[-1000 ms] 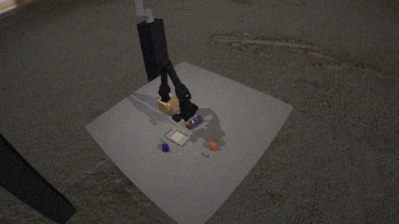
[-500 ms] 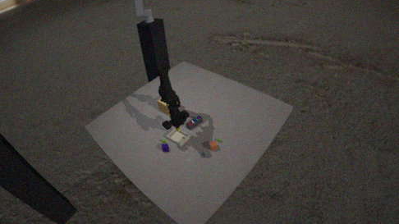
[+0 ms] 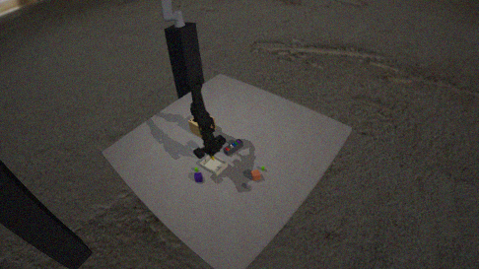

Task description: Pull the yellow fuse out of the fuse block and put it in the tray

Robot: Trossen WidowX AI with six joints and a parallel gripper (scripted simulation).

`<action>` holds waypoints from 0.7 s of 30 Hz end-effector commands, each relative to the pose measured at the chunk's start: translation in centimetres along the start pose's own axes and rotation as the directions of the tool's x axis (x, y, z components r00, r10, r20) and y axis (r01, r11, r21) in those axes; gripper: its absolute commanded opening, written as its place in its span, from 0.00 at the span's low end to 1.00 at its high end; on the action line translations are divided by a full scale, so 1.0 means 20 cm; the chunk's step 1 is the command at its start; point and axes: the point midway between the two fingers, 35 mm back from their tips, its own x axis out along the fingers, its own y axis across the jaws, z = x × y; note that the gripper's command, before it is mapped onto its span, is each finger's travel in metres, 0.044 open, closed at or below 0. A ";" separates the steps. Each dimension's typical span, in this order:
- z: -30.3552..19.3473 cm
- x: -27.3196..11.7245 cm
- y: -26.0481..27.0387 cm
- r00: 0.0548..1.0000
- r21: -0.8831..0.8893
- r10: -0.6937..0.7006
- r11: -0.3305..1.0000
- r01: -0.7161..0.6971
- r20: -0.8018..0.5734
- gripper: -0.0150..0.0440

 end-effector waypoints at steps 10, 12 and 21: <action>-0.02 0.13 0.00 1.000 -0.005 0.005 1.000 -0.005 -0.017 0.25; -0.02 0.15 0.00 1.000 -0.005 0.005 1.000 -0.005 -0.017 0.25; -0.02 0.16 0.01 1.000 -0.005 0.005 1.000 -0.005 -0.017 0.25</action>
